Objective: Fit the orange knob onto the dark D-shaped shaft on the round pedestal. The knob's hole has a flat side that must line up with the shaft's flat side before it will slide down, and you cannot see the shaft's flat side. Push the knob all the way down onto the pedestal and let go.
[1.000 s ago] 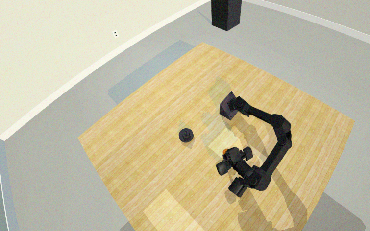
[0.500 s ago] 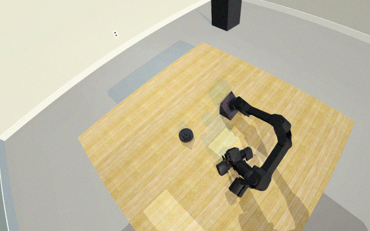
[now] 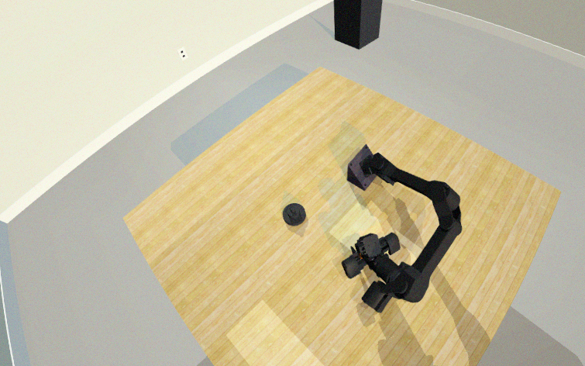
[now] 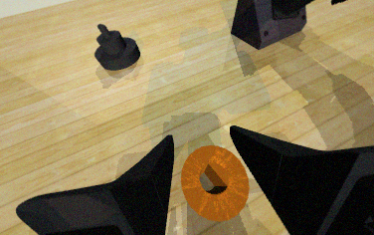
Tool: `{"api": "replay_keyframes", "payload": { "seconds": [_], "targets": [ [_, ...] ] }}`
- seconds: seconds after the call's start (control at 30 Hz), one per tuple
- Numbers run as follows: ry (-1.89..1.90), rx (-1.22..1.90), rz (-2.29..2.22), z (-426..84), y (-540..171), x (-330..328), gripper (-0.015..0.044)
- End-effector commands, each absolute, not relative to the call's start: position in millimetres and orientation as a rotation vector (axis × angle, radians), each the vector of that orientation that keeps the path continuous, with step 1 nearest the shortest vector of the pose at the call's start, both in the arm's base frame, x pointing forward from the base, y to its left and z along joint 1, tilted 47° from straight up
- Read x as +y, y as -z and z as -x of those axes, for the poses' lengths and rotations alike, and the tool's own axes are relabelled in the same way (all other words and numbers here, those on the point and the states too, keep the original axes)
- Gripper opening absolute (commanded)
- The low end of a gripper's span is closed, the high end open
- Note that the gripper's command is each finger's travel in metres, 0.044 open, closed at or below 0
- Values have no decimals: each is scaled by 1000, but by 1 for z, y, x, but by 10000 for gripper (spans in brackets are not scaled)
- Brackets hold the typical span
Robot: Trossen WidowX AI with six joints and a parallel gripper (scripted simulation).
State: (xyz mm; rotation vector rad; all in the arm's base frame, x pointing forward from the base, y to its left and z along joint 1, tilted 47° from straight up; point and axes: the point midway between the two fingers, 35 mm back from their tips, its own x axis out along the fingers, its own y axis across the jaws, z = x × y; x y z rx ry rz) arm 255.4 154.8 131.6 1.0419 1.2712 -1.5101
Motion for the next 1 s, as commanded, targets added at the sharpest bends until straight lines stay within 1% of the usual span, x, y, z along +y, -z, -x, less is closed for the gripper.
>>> {"api": "replay_keyframes", "payload": {
  "seconds": [0.0,0.2,0.4,0.47,0.6,0.73,0.87,0.97],
  "targets": [
    [1511,1271,-1042,-255,-132,155,286],
    [1511,1271,-1042,-255,-132,155,440],
    [1511,1271,-1042,-255,-132,155,440],
    [1513,1318,-1071,-255,-134,151,440],
    [1462,1567,-1284,-257,-151,130,440],
    [1286,1762,-1571,-262,-176,110,440],
    [1050,1841,-1835,-269,-202,91,440],
    [1036,1842,-1848,-269,-203,89,440]
  ]
}}
